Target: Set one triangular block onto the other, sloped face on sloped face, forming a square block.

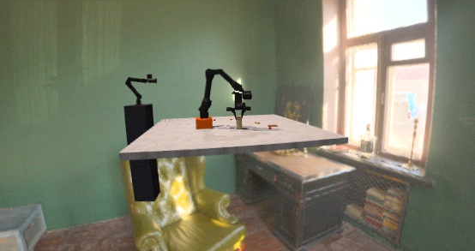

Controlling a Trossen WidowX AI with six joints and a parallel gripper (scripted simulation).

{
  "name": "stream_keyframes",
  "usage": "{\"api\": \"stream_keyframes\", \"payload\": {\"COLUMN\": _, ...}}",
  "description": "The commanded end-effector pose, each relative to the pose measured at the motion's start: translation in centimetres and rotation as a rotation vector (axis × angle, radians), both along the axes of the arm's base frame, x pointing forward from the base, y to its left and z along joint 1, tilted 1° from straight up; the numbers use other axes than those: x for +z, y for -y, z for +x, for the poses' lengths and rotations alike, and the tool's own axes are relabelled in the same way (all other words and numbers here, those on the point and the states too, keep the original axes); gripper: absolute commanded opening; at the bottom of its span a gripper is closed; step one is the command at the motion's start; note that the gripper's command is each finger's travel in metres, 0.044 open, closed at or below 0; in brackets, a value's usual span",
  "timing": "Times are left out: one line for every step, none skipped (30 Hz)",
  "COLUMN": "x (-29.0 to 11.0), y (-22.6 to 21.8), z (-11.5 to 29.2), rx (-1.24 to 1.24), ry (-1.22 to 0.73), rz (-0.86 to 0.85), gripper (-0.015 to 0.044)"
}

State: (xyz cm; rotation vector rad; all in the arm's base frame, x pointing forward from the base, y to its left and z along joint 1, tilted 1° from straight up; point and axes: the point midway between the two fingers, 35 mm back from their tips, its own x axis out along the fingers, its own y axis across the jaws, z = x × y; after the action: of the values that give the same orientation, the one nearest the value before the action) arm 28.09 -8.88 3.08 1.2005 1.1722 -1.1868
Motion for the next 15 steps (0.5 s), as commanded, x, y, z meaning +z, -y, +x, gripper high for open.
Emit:
{"api": "stream_keyframes", "payload": {"x": -0.01, "y": -0.05, "z": 0.02, "rx": 0.004, "ry": 0.003, "rz": 0.004, "gripper": 0.0}}
{"api": "stream_keyframes", "payload": {"x": -0.02, "y": -0.07, "z": 0.03, "rx": 0.006, "ry": 0.004, "rz": 0.005, "gripper": 0.0}}
{"api": "stream_keyframes", "payload": {"x": -0.02, "y": -0.07, "z": 0.03, "rx": 0.006, "ry": 0.004, "rz": 0.005, "gripper": 0.0}}
{"api": "stream_keyframes", "payload": {"x": -0.02, "y": -0.07, "z": 0.03, "rx": 0.006, "ry": 0.004, "rz": 0.005, "gripper": 0.0}}
{"api": "stream_keyframes", "payload": {"x": -0.02, "y": -0.07, "z": 0.03, "rx": 0.006, "ry": 0.004, "rz": 0.005, "gripper": 0.0}}
{"api": "stream_keyframes", "payload": {"x": -0.02, "y": -0.08, "z": 0.03, "rx": 0.007, "ry": 0.005, "rz": 0.006, "gripper": 0.0}}
{"api": "stream_keyframes", "payload": {"x": -0.02, "y": -0.08, "z": 0.03, "rx": 0.007, "ry": 0.005, "rz": 0.006, "gripper": 0.0}}
{"api": "stream_keyframes", "payload": {"x": -0.02, "y": -0.08, "z": 0.03, "rx": 0.007, "ry": 0.005, "rz": 0.006, "gripper": 0.0}}
{"api": "stream_keyframes", "payload": {"x": -0.02, "y": -0.08, "z": 0.03, "rx": 0.007, "ry": 0.005, "rz": 0.006, "gripper": 0.0}}
{"api": "stream_keyframes", "payload": {"x": -0.02, "y": -0.09, "z": 0.04, "rx": 0.008, "ry": 0.006, "rz": 0.007, "gripper": 0.0}}
{"api": "stream_keyframes", "payload": {"x": -0.02, "y": -0.09, "z": 0.04, "rx": 0.008, "ry": 0.006, "rz": 0.007, "gripper": 0.0}}
{"api": "stream_keyframes", "payload": {"x": -0.02, "y": -0.09, "z": 0.04, "rx": 0.008, "ry": 0.006, "rz": 0.007, "gripper": 0.0}}
{"api": "stream_keyframes", "payload": {"x": -0.02, "y": -0.09, "z": 0.04, "rx": 0.008, "ry": 0.006, "rz": 0.007, "gripper": 0.0}}
{"api": "stream_keyframes", "payload": {"x": -0.03, "y": -0.09, "z": 0.04, "rx": 0.008, "ry": 0.006, "rz": 0.007, "gripper": 0.0}}
{"api": "stream_keyframes", "payload": {"x": -0.05, "y": -0.08, "z": 0.04, "rx": 0.008, "ry": 0.006, "rz": 0.007, "gripper": 0.0}}
